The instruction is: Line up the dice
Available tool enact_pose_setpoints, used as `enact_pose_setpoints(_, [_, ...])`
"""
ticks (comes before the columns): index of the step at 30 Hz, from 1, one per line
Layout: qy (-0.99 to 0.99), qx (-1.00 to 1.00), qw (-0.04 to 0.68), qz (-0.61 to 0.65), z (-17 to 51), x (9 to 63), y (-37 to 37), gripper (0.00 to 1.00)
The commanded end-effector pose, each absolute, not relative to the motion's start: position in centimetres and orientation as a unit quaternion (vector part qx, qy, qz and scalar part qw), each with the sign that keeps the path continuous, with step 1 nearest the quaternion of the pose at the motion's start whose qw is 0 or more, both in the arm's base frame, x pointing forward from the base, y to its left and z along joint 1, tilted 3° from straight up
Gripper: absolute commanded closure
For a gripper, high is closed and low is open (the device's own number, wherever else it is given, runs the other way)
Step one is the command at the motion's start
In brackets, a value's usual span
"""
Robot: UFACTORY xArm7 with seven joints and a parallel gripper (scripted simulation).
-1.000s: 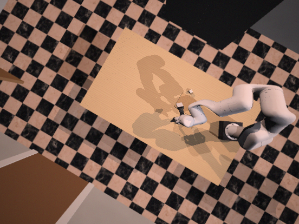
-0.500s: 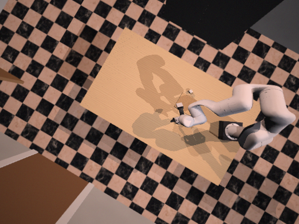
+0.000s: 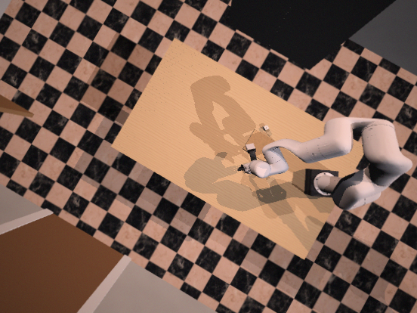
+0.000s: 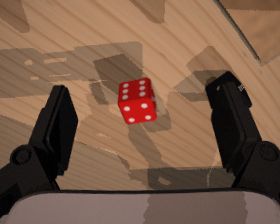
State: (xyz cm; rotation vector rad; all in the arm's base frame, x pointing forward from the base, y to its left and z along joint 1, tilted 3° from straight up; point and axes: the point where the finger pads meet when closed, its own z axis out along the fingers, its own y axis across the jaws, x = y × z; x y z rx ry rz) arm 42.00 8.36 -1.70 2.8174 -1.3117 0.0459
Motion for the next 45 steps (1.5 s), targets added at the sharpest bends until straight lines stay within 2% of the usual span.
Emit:
enact_pose_setpoints(1, [-0.422,0.906,0.016,0.016,-1.6,42.1,8.4,0.00])
enact_pose_setpoints(9, [-0.422,0.906,0.016,0.016,-0.8,42.1,8.4,0.00])
enact_pose_setpoints(19, [-0.422,0.906,0.016,0.016,6.4,42.0,8.7,0.00])
enact_pose_setpoints(26, [-0.422,0.906,0.016,0.016,8.5,42.0,8.8,0.00])
enact_pose_setpoints(45, [-0.426,0.905,0.016,0.016,8.8,41.8,8.9,0.00])
